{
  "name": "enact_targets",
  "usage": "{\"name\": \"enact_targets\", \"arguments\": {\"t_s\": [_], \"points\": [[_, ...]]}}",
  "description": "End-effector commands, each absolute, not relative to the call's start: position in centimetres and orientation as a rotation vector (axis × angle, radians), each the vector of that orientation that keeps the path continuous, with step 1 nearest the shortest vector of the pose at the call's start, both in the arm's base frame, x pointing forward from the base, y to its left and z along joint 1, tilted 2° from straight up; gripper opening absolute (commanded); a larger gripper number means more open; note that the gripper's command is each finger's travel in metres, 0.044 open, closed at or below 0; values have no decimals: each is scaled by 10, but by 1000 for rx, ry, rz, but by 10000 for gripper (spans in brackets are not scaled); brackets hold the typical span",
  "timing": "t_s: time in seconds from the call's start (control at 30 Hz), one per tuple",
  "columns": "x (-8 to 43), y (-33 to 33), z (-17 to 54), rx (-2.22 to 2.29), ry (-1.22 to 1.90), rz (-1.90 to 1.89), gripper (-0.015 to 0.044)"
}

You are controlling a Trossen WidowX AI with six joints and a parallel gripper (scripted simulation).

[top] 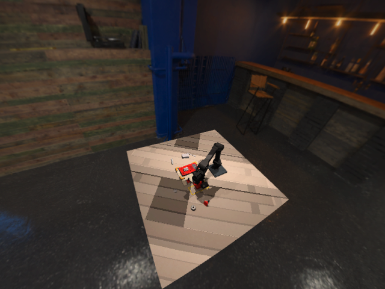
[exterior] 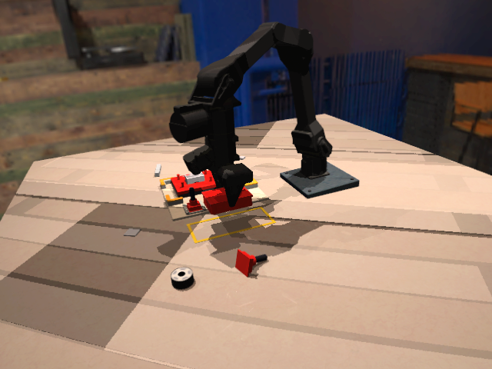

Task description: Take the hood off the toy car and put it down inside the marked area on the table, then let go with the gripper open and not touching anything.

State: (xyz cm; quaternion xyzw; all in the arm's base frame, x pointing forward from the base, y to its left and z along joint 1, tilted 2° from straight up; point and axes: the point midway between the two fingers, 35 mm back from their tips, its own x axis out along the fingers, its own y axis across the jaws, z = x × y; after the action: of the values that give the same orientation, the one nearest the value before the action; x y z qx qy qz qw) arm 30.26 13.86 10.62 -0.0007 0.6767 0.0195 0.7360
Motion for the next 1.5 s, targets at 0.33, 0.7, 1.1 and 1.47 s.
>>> {"name": "enact_targets", "arguments": {"t_s": [0.33, 0.7, 1.1, 1.47], "points": [[302, 137, 96, -2, 1492, 33, 0], [302, 137, 90, -2, 1492, 33, 0], [302, 137, 83, -2, 1493, 33, 0], [301, 137, 77, -2, 1493, 33, 0]]}}
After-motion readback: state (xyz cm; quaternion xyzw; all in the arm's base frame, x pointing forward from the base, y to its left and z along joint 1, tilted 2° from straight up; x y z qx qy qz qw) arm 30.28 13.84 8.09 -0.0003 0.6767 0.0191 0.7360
